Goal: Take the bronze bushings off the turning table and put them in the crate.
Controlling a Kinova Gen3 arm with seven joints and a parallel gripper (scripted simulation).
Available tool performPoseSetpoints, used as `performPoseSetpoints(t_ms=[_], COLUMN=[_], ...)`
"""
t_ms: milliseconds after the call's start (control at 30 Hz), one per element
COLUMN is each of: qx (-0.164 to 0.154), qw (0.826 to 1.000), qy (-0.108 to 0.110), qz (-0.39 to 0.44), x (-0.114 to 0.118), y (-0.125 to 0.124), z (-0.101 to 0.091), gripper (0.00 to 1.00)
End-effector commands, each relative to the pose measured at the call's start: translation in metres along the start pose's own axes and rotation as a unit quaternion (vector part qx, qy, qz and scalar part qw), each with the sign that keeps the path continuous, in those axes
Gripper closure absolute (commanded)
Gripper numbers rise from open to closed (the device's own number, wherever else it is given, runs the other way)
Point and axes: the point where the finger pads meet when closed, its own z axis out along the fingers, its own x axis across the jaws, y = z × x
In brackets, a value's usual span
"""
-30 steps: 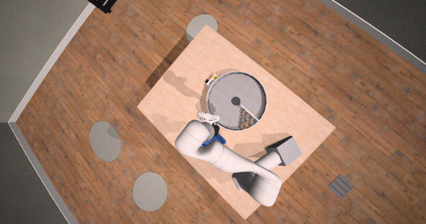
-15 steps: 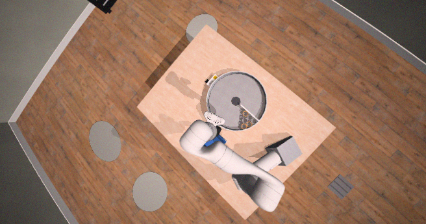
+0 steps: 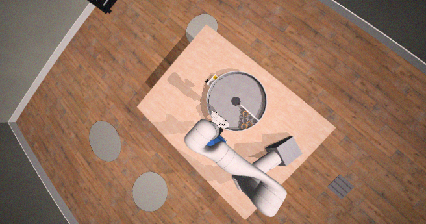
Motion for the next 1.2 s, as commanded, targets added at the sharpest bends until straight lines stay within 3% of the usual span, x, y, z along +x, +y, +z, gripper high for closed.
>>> performPoseSetpoints(t_ms=[0,233,400,800,967,1167], qx=[0.002,0.002,0.002,0.002,0.002,0.002], qw=[1.0,1.0,0.992,0.992,0.969,0.969], qy=[-0.001,-0.001,-0.002,-0.002,-0.002,-0.002], qz=[0.001,0.001,0.125,0.125,0.248,0.248], x=[0.002,0.002,0.013,0.013,0.024,0.024], y=[0.0,0.0,-0.005,-0.005,-0.011,-0.011], z=[-0.001,-0.001,0.021,0.021,0.043,0.043], gripper=[0.66,0.66,0.66,0.66,0.66,0.66])
